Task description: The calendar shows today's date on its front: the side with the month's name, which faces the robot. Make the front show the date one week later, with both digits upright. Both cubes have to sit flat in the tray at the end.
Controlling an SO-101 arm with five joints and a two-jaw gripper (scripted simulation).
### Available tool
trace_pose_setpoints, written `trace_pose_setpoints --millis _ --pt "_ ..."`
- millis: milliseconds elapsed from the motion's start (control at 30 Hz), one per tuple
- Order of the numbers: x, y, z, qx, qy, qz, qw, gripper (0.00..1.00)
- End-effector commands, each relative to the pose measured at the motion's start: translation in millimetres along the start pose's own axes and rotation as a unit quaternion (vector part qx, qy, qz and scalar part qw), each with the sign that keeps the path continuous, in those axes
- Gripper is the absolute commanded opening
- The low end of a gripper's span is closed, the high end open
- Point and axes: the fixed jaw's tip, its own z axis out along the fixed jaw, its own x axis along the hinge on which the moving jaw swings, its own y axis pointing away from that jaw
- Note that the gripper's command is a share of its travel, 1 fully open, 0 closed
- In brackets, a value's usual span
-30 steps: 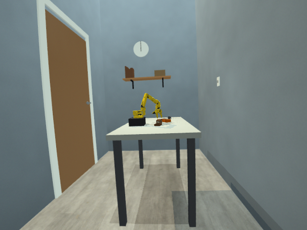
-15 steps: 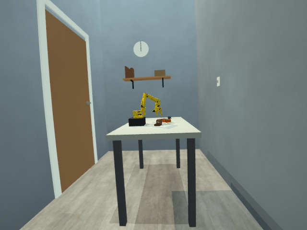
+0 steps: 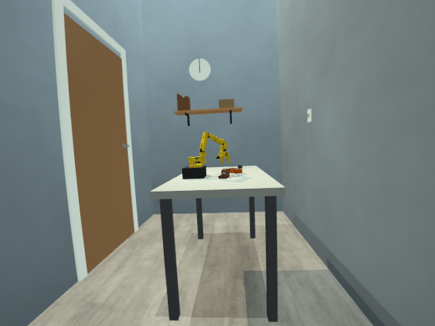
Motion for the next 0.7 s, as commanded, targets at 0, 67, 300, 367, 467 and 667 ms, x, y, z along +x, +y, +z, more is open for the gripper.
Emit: trace_pose_setpoints --millis 0,67,300,367,467,667 --pt "-1.1 -4.4 -5.7 0.014 0.003 -0.001 1.000 0.36" --pt "-0.9 -5.2 -7.2 0.018 0.004 -0.001 1.000 0.36" --pt "1.7 -15.8 -28.7 0.077 0.018 -0.001 0.997 0.36" --pt "2.7 -20.0 -39.3 0.105 0.025 -0.001 0.994 0.35" --pt "3.6 -23.7 -51.0 0.134 0.032 -0.001 0.990 0.35" --pt "5.1 -29.8 -79.3 0.204 0.049 -0.001 0.978 0.35"
